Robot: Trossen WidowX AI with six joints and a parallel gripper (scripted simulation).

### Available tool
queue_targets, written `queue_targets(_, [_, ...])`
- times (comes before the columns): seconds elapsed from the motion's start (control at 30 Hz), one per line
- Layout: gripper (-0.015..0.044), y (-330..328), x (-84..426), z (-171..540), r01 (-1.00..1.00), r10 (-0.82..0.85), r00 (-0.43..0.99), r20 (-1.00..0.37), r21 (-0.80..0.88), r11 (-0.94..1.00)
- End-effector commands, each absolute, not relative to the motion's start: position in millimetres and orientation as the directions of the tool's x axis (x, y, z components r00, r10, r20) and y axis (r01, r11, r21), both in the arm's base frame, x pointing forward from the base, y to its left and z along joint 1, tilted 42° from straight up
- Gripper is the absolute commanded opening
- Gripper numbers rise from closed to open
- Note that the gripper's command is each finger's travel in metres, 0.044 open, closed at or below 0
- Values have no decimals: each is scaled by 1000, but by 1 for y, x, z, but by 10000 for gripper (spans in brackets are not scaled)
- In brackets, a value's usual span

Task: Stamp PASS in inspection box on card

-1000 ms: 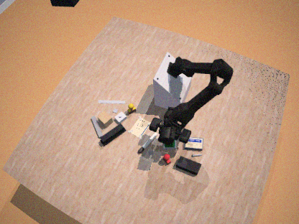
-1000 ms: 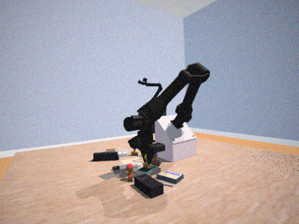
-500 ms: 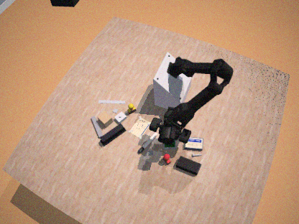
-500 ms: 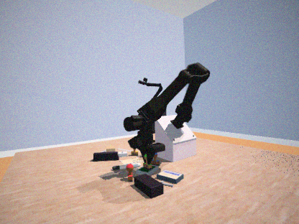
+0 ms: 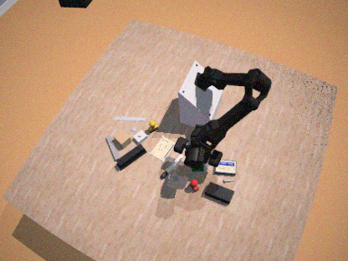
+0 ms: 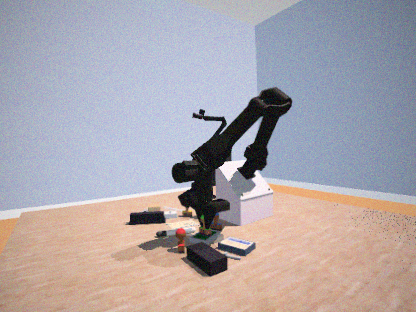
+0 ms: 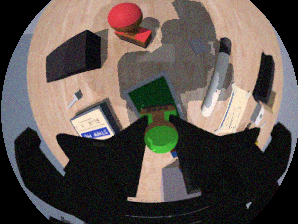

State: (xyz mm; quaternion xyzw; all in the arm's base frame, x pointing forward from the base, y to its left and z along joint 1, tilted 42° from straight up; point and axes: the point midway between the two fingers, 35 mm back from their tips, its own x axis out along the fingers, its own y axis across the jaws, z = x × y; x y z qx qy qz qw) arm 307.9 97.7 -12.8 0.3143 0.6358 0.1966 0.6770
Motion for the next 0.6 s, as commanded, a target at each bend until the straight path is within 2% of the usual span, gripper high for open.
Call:
queue_targets(0.0, [0,99,308,-15,133,664,112,-739,673,727])
queue_targets(0.57, [0,93,307,-9,133,664,112,-739,673,727])
